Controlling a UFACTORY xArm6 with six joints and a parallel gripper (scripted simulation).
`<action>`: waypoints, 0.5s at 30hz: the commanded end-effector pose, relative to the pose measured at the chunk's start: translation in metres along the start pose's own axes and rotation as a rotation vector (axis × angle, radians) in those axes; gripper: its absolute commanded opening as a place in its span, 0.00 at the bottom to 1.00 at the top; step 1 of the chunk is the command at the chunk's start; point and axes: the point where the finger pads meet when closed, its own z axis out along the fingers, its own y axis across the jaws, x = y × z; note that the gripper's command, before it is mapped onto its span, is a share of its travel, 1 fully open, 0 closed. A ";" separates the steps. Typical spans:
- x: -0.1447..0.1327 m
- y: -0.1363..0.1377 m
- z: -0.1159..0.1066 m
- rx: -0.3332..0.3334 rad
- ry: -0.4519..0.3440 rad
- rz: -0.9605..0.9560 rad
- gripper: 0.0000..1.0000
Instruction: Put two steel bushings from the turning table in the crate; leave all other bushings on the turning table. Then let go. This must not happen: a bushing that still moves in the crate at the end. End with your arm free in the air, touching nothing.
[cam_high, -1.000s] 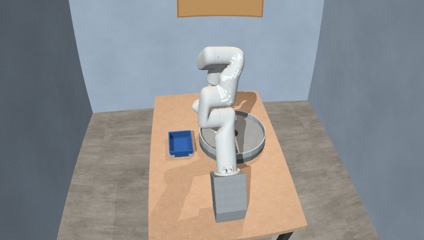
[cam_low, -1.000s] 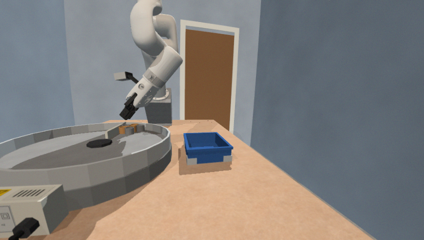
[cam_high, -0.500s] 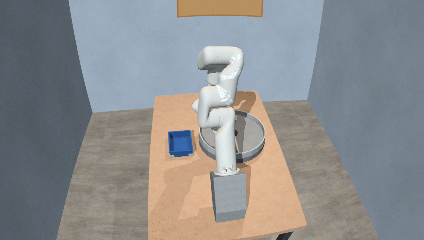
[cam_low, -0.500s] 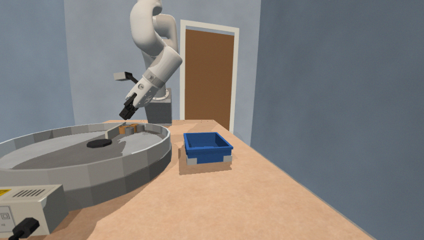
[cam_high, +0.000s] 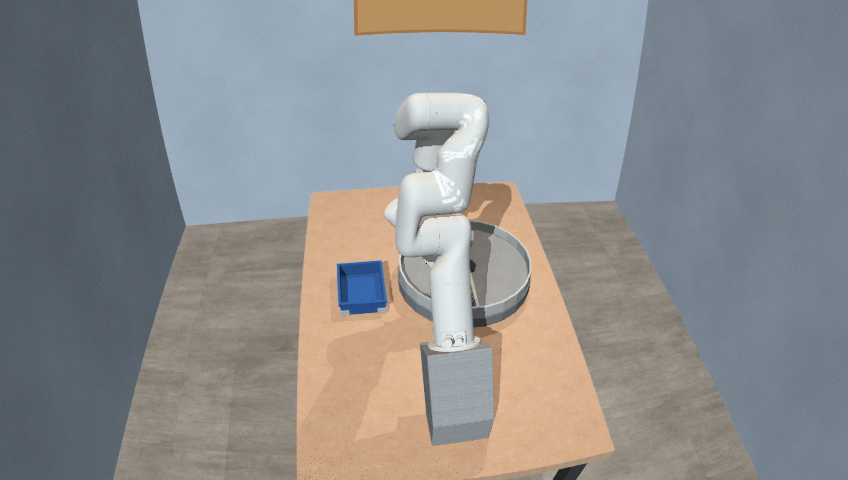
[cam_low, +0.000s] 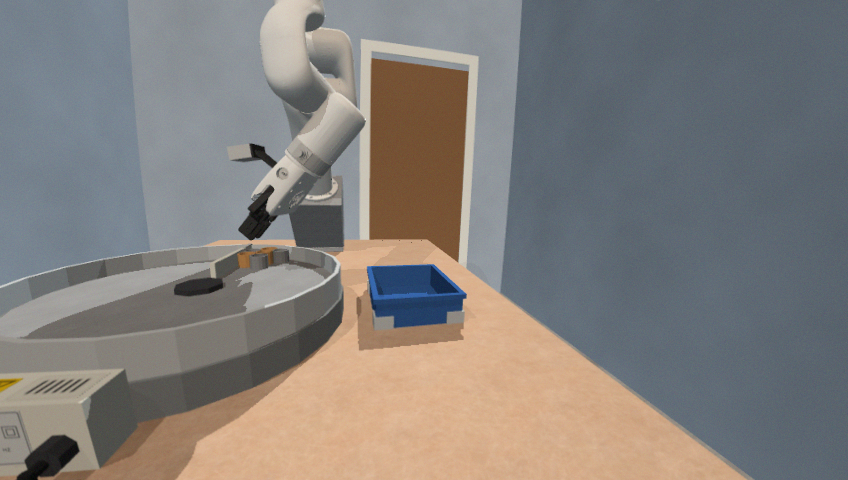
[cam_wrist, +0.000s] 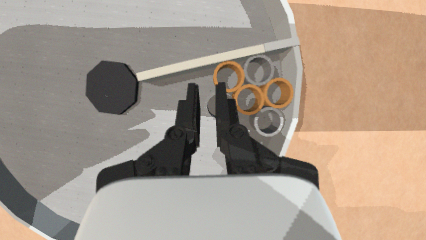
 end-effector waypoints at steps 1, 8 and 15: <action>0.000 -0.001 0.000 0.001 -0.001 0.001 0.14; 0.000 -0.001 0.000 0.001 -0.001 0.001 0.14; -0.014 -0.001 0.016 0.001 -0.001 0.001 0.14</action>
